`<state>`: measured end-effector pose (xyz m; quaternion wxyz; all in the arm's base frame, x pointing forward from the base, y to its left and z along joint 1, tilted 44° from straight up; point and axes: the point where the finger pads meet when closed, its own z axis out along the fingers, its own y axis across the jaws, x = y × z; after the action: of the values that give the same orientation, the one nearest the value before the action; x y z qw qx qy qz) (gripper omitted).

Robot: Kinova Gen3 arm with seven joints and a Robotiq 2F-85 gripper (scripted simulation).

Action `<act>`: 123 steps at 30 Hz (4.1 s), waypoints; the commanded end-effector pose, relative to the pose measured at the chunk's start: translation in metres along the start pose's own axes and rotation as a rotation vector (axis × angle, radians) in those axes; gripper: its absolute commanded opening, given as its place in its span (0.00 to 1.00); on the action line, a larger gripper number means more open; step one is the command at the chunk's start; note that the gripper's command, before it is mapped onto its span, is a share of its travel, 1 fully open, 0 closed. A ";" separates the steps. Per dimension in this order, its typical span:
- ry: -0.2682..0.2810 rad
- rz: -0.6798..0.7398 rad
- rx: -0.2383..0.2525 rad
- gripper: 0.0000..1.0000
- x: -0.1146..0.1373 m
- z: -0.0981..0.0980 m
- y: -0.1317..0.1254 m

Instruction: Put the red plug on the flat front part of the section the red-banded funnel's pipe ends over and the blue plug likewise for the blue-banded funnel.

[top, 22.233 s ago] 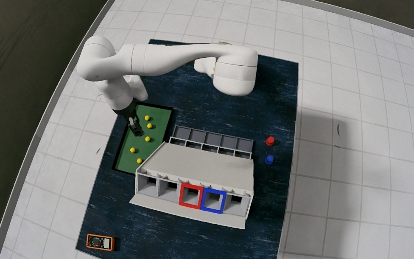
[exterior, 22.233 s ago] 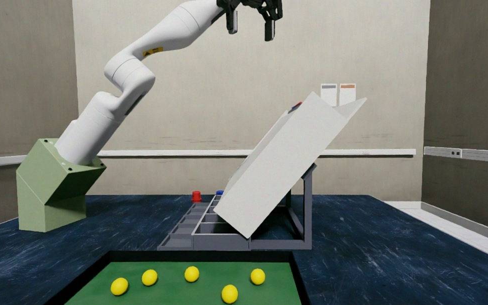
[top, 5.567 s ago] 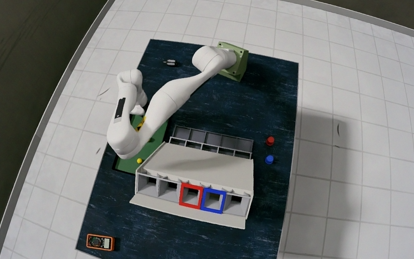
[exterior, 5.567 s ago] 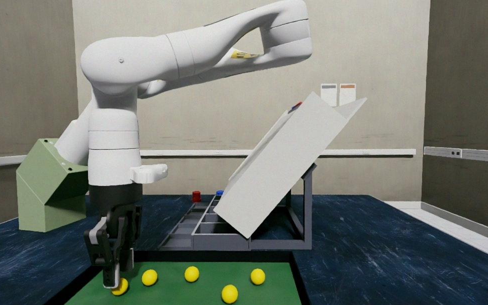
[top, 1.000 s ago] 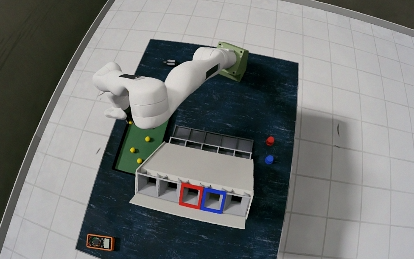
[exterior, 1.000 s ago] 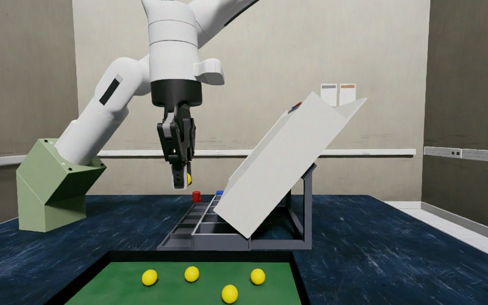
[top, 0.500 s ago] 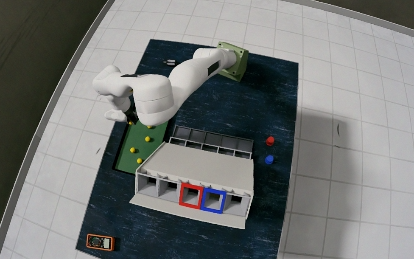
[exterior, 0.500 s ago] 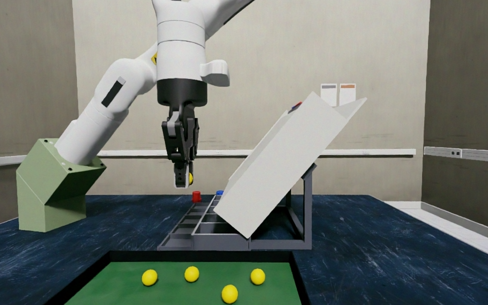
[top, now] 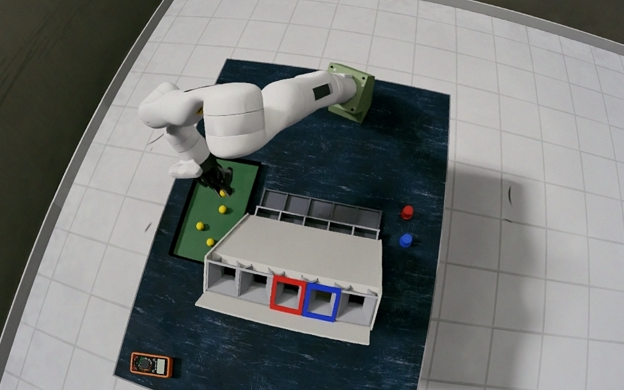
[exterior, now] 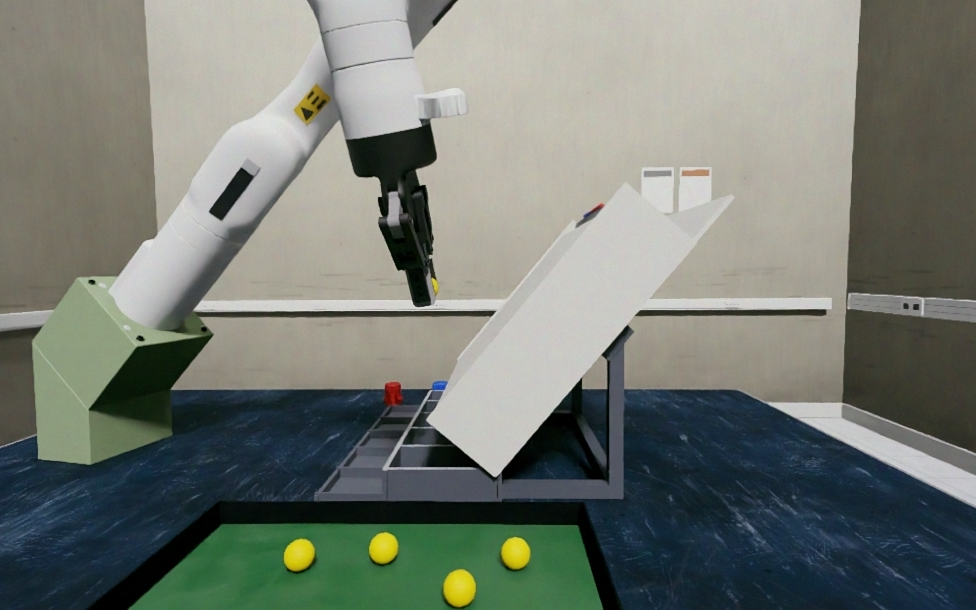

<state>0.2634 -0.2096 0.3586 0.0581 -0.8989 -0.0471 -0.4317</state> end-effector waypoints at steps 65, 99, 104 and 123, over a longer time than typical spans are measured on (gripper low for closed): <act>-0.160 -0.009 -0.334 0.00 0.230 -0.012 -0.266; -0.146 -0.022 -0.328 0.00 0.245 0.018 -0.256; -0.146 -0.022 -0.328 0.00 0.245 0.018 -0.256; -0.146 -0.022 -0.327 1.00 0.245 0.018 -0.256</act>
<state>0.3955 0.0544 0.5547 -0.0975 -0.9249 0.0098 -0.3673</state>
